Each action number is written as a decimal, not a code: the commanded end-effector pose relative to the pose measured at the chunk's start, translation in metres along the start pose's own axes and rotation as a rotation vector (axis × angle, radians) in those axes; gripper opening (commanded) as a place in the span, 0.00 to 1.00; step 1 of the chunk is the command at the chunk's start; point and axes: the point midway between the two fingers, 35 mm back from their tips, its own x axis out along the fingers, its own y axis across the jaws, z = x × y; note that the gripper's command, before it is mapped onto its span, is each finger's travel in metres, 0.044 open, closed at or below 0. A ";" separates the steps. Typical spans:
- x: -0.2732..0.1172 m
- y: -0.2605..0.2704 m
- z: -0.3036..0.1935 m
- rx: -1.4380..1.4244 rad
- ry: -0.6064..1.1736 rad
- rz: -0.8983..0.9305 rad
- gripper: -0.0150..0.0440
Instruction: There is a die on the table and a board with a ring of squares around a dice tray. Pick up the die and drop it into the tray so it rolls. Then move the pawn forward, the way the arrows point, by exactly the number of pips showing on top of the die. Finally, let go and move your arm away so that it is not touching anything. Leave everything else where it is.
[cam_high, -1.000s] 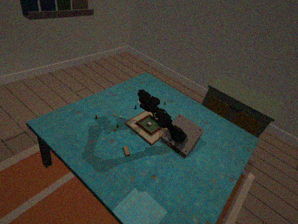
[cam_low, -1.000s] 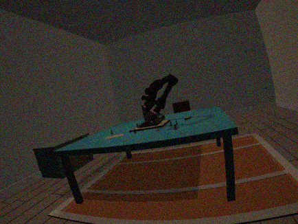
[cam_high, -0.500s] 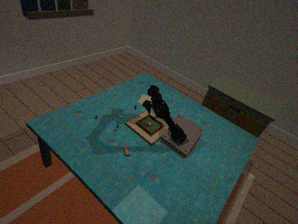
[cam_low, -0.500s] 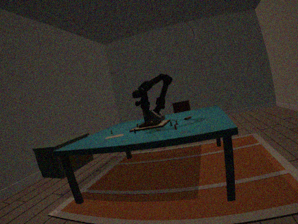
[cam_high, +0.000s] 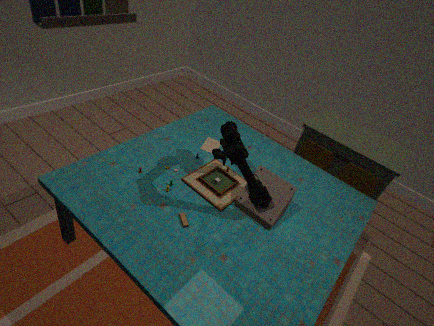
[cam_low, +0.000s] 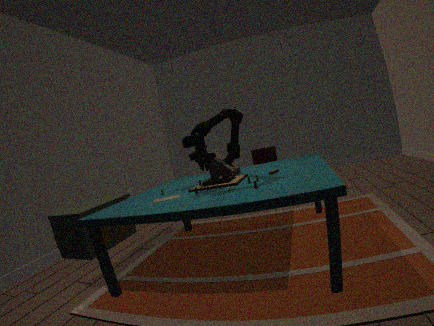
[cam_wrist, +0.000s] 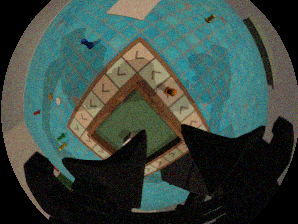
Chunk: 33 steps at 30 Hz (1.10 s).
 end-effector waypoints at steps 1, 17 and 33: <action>0.015 -0.031 0.033 -0.584 -0.016 0.037 0.59; 0.015 -0.030 0.034 -0.584 -0.016 0.037 0.59; 0.042 -0.029 0.035 -0.585 -0.016 0.038 0.59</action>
